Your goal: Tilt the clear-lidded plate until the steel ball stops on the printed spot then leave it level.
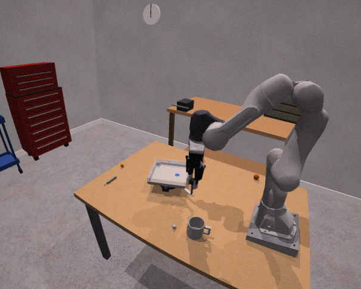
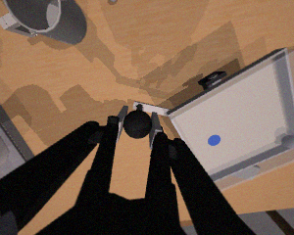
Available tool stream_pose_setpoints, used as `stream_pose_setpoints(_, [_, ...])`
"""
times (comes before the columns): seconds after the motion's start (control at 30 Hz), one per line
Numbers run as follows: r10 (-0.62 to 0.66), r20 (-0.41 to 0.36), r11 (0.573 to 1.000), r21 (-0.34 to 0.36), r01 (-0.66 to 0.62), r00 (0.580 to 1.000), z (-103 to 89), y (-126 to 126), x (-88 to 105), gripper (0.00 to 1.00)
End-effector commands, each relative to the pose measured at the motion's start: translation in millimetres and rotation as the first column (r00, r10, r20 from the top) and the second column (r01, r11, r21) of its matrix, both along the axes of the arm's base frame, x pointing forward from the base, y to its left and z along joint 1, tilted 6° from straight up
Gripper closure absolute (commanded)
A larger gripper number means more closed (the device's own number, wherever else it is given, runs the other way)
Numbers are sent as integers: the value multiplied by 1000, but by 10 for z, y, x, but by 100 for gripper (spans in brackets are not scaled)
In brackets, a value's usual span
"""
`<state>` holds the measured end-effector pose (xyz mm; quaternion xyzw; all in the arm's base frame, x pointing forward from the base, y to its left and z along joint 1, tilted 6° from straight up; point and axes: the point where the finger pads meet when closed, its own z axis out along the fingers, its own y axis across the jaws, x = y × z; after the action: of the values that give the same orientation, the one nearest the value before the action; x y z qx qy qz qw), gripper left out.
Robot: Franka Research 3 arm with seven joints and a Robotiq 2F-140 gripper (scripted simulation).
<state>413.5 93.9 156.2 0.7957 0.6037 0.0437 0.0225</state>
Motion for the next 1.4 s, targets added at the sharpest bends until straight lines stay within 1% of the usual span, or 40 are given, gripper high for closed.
stream_pose_setpoints(0.0, [3,0,1000,-2,-3,1000,-43,-4,-3,100])
stream_pose_setpoints(1.37, [3,0,1000,-2,-3,1000,-62,-50,-21,100])
